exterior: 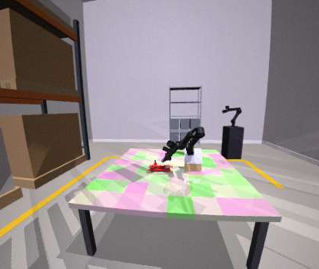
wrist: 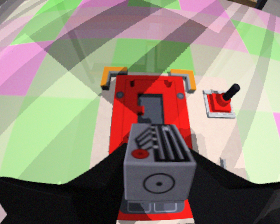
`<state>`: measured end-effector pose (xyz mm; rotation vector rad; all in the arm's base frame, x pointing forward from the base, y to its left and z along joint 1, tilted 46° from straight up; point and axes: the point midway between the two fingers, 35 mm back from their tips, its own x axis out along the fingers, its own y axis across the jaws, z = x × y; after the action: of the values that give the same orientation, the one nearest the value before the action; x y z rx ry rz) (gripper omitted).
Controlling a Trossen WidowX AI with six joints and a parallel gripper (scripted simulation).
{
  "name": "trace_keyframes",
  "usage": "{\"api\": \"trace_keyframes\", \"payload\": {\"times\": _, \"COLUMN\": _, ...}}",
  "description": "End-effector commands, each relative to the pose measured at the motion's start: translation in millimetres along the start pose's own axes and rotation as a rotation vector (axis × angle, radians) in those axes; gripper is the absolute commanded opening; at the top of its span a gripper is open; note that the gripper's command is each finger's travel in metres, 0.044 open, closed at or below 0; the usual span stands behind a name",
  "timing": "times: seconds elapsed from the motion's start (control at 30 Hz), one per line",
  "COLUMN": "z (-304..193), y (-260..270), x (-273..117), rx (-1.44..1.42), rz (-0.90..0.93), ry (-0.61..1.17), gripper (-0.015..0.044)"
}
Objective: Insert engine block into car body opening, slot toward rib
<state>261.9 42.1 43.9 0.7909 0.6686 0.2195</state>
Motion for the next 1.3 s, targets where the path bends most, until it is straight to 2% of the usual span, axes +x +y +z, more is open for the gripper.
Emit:
{"api": "trace_keyframes", "payload": {"times": 0.0, "z": -5, "y": -1, "x": 5, "rx": 0.003, "rz": -0.003, "ry": -0.003, "gripper": 0.0}}
{"api": "trace_keyframes", "payload": {"times": 0.87, "z": -41, "y": -1, "x": 44, "rx": 0.006, "rz": -0.003, "ry": -0.002, "gripper": 0.0}}
{"api": "trace_keyframes", "payload": {"times": 1.27, "z": -38, "y": -2, "x": 42, "rx": 0.007, "rz": -0.004, "ry": -0.015, "gripper": 0.0315}}
